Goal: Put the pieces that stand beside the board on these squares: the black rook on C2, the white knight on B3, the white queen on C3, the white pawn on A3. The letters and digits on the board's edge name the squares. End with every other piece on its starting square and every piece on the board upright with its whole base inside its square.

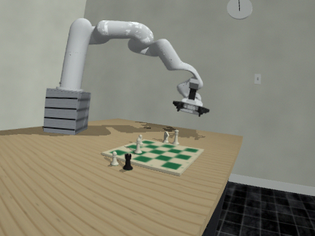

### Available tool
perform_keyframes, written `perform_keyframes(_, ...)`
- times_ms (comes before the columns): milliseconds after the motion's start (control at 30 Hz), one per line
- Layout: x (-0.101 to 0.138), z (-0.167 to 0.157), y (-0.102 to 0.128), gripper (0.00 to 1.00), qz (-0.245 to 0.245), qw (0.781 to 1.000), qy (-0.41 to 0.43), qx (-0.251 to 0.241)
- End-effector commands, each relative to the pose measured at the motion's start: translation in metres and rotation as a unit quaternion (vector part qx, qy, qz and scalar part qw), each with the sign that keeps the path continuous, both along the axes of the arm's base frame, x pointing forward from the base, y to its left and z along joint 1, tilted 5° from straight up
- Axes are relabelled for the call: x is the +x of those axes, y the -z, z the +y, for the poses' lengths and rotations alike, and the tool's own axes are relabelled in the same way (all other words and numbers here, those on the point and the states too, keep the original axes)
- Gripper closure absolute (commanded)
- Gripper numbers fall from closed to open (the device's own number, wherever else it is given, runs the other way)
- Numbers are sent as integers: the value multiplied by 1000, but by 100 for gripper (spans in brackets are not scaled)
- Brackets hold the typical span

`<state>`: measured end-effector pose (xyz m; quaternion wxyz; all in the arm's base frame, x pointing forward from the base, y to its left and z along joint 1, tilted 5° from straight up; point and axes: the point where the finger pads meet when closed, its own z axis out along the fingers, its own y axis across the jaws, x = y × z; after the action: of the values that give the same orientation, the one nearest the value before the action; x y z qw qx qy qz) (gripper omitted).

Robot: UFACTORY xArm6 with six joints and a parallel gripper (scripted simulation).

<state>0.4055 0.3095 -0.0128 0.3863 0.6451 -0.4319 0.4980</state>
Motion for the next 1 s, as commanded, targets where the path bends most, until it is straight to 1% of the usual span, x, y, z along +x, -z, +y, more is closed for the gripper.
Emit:
perform_keyframes(0,-1,0,-31,0,-2,1000,-2,4)
perform_keyframes(100,-2,0,-49,0,-2,1000,-2,4)
perform_keyframes(200,-3,-1,-59,0,-2,1000,-2,4)
perform_keyframes(467,-3,0,-59,0,-2,1000,-2,4)
perform_keyframes(633,-9,7,-58,0,1,1000,-10,6)
perform_keyframes(767,-22,22,-56,0,7,999,-30,10)
perform_keyframes(833,-22,22,-56,0,7,999,-30,10)
perform_keyframes(967,-47,47,-53,0,18,998,-65,16)
